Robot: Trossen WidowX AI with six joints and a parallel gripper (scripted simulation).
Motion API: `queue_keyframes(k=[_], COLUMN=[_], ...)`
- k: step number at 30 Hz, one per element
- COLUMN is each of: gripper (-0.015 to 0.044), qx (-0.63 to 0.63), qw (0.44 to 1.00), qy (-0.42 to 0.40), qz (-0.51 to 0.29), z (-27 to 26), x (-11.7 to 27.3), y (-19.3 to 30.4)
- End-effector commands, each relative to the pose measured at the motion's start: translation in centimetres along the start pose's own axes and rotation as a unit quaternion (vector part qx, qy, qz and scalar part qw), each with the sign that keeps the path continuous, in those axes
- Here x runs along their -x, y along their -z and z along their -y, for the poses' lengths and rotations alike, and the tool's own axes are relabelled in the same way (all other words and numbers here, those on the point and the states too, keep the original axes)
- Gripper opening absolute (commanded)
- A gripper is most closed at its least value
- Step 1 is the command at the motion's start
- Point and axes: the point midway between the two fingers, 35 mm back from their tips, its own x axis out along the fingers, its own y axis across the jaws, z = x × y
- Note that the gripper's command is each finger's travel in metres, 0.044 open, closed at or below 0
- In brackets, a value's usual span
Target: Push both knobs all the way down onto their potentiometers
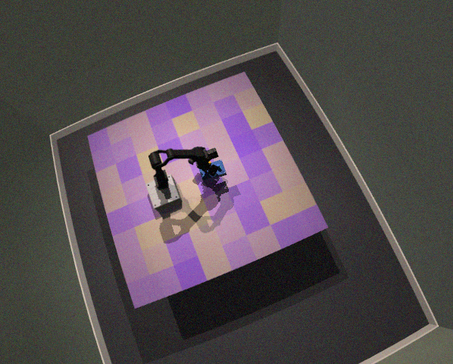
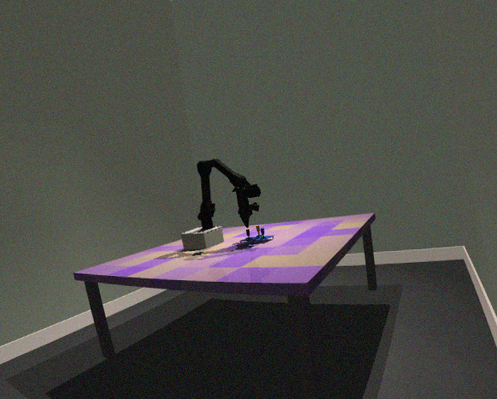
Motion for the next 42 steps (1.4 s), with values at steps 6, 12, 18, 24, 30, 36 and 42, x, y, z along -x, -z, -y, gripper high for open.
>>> queue_keyframes(k=[6, 12, 18, 24, 30, 36, 42], gripper=[0.0000, 0.0000, 0.0000, 0.0000, 0.0000, 0.0000, 0.0000], qx=[0.002, 0.002, 0.002, 0.002, 0.002, 0.002, 0.002], qw=[1.000, 1.000, 1.000, 1.000, 1.000, 1.000, 1.000], qy=[0.001, 0.001, 0.001, 0.001, 0.001, 0.001, 0.001], qz=[-0.003, -0.003, -0.003, -0.003, -0.003, -0.003, -0.003], z=[0.00, 0.00, 0.00, 0.00, 0.00, 0.00, 0.00], x=[-0.59, -0.65, -0.81, -0.97, -1.13, -1.08, -1.08], y=[0.14, 0.14, 0.15, 0.15, 0.15, 0.15, 0.15])
